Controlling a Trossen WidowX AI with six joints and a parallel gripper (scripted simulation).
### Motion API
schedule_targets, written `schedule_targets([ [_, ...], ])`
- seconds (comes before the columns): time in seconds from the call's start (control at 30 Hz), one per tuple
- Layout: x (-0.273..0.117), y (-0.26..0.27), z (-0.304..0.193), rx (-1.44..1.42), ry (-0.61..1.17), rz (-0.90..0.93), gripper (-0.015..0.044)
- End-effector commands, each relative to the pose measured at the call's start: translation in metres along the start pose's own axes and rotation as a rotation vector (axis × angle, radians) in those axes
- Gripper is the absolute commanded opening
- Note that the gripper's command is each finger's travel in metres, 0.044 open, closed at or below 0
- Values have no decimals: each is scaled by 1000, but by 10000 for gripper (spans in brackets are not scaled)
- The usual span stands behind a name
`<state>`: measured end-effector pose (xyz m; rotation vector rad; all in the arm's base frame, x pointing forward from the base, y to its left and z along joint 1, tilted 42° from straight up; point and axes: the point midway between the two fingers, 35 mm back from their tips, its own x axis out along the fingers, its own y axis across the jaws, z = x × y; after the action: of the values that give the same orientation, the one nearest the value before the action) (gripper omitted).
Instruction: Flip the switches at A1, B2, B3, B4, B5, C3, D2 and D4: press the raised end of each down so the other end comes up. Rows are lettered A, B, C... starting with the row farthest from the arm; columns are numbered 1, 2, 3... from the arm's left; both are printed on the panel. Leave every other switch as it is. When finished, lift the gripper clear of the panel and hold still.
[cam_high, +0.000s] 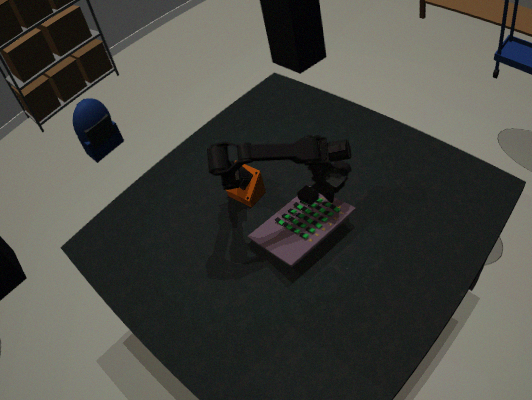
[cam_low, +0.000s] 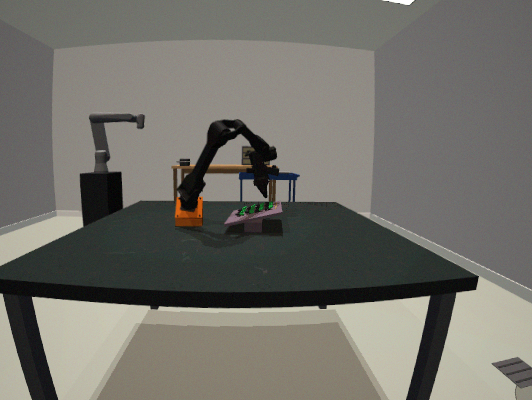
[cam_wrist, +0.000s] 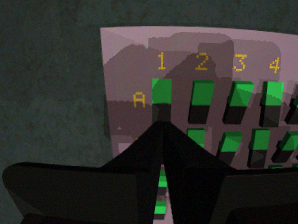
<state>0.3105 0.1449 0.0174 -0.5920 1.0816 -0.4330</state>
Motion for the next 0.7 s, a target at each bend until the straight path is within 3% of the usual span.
schedule_targets([
  [0.0,5,0,-2,-8,0,-5,0],
  [0.67,17,0,-2,-8,-1,-6,0],
])
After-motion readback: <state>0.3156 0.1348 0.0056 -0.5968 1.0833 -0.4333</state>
